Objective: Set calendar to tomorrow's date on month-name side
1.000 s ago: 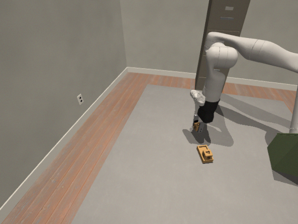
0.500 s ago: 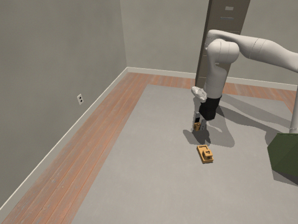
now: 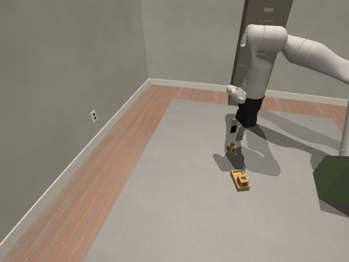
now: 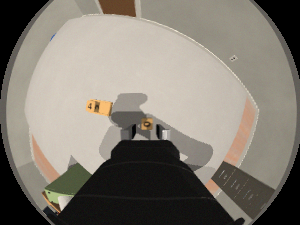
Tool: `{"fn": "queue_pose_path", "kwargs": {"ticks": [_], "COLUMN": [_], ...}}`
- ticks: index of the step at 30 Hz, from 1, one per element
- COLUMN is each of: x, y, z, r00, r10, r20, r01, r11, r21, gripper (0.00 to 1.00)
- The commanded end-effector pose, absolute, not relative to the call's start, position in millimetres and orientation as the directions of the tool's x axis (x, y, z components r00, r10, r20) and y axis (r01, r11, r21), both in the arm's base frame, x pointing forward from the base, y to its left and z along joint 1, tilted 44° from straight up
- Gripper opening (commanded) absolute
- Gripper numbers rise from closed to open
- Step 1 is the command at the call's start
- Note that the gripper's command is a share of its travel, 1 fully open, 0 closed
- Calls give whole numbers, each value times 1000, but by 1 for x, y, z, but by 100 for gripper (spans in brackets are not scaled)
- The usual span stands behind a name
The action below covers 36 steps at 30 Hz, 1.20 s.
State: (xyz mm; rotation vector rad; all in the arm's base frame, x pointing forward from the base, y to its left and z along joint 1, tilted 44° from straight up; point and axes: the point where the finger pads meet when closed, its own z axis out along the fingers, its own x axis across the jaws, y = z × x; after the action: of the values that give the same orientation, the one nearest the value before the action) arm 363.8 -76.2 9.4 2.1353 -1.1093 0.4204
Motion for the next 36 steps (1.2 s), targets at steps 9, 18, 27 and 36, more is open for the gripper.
{"fn": "queue_pose_path", "kwargs": {"ticks": [9,18,27,36], "x": [368,368,368,368], "y": [-68,-68,-68,-68], "z": [17,17,17,17], "r00": [583,583,583,568], "r10": [-585,-585,-585,-592], "r20": [564,564,564,572], "r01": [-812,-812,-812,-823], "r11": [-409,-409,-409,-399], "r21": [415,415,415,405], "gripper": [100,100,100,100]}}
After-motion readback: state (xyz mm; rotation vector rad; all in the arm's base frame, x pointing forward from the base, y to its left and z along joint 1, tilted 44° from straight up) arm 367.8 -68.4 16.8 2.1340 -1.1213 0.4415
